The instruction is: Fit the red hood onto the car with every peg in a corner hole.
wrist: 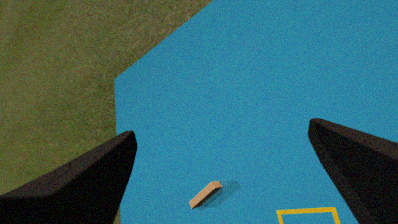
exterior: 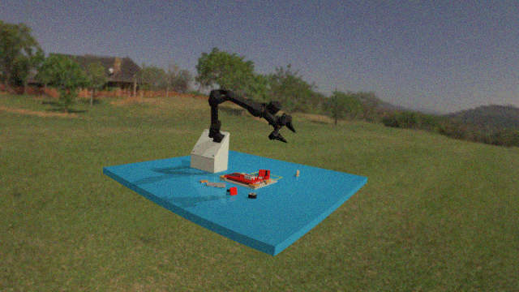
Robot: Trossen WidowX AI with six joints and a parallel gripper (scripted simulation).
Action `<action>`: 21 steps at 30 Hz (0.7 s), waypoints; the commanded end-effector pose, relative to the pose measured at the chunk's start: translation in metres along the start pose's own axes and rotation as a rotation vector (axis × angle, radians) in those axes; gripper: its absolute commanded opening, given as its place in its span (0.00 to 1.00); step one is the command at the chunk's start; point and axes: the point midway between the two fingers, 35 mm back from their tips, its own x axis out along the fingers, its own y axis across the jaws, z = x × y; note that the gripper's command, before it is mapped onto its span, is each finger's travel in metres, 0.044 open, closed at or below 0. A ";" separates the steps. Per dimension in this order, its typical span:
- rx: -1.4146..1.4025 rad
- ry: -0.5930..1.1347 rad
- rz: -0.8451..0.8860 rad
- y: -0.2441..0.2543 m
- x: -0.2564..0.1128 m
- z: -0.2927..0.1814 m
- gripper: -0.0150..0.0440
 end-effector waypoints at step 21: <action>0.597 0.320 -0.837 -0.072 0.024 -0.243 1.00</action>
